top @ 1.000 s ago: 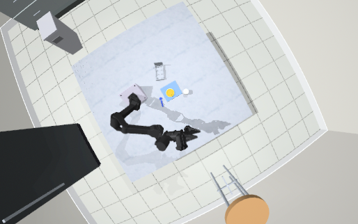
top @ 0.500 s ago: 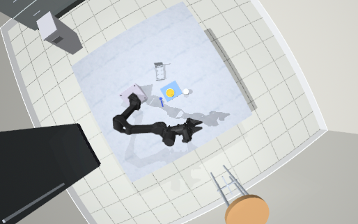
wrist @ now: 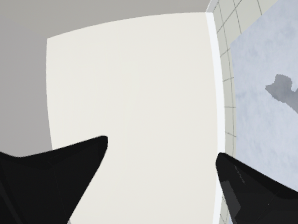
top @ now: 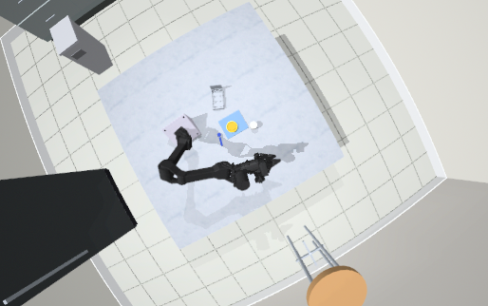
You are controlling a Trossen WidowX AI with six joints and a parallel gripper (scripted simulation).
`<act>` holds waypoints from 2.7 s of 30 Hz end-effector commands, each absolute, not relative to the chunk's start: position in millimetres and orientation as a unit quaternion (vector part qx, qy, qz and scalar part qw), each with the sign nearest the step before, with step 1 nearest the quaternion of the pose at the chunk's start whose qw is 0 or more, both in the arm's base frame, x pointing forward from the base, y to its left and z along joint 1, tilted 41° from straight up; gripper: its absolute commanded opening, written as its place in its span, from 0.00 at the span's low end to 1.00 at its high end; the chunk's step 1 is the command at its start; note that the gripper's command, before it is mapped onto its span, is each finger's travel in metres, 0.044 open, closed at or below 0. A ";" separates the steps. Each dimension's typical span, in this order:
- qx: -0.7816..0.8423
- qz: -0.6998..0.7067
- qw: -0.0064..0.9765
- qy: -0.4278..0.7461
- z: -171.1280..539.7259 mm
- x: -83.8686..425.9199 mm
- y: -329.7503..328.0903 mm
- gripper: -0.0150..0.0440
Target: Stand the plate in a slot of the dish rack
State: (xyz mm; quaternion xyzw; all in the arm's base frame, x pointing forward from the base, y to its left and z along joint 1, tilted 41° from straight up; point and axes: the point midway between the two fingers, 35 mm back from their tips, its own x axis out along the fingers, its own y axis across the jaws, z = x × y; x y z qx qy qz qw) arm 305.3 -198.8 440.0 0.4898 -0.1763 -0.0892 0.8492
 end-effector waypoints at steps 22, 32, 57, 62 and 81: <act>0.454 -0.260 0.852 0.017 310.6 351.7 -200.1 0.93; 0.405 -0.312 0.851 0.117 258.5 356.0 -188.4 0.93; 0.190 -0.381 0.815 0.393 153.3 329.1 -151.0 0.93; 0.133 -0.381 0.799 0.445 139.1 319.2 -143.9 0.93; -0.105 -0.339 0.701 0.619 108.9 277.1 -122.9 0.93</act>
